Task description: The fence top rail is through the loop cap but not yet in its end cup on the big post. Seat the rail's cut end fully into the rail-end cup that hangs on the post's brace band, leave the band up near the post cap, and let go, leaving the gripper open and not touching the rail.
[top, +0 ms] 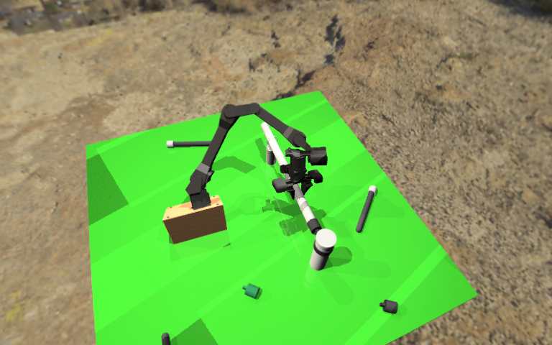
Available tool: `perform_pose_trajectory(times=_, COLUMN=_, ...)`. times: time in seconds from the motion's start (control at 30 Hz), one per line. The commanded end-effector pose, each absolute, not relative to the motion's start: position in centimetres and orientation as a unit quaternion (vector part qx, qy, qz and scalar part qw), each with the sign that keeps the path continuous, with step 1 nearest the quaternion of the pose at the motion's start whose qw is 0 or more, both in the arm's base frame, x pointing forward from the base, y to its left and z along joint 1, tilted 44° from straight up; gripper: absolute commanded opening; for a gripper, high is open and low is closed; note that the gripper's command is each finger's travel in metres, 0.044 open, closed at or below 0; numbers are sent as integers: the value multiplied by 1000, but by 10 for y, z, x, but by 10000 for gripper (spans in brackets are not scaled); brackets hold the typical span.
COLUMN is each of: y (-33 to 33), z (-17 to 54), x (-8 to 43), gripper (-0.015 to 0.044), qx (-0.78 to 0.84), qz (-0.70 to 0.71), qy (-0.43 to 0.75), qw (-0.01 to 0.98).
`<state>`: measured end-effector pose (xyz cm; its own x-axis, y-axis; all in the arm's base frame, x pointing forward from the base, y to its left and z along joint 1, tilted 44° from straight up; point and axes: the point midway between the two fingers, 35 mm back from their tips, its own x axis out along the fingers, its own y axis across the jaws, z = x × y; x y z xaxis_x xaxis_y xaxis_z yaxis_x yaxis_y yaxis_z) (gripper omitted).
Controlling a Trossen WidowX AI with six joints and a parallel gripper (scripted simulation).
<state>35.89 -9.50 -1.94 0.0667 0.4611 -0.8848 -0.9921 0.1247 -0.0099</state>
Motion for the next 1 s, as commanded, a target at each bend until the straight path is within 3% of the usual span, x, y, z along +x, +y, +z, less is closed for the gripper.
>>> perform_pose_trajectory(times=0.0, y=-104, z=-21, x=358, gripper=0, qx=-353, qz=558, qy=391, qw=641)
perform_pose_trajectory(times=0.97, y=-95, z=-19, x=359, gripper=0, qx=-345, qz=565, qy=385, qw=644)
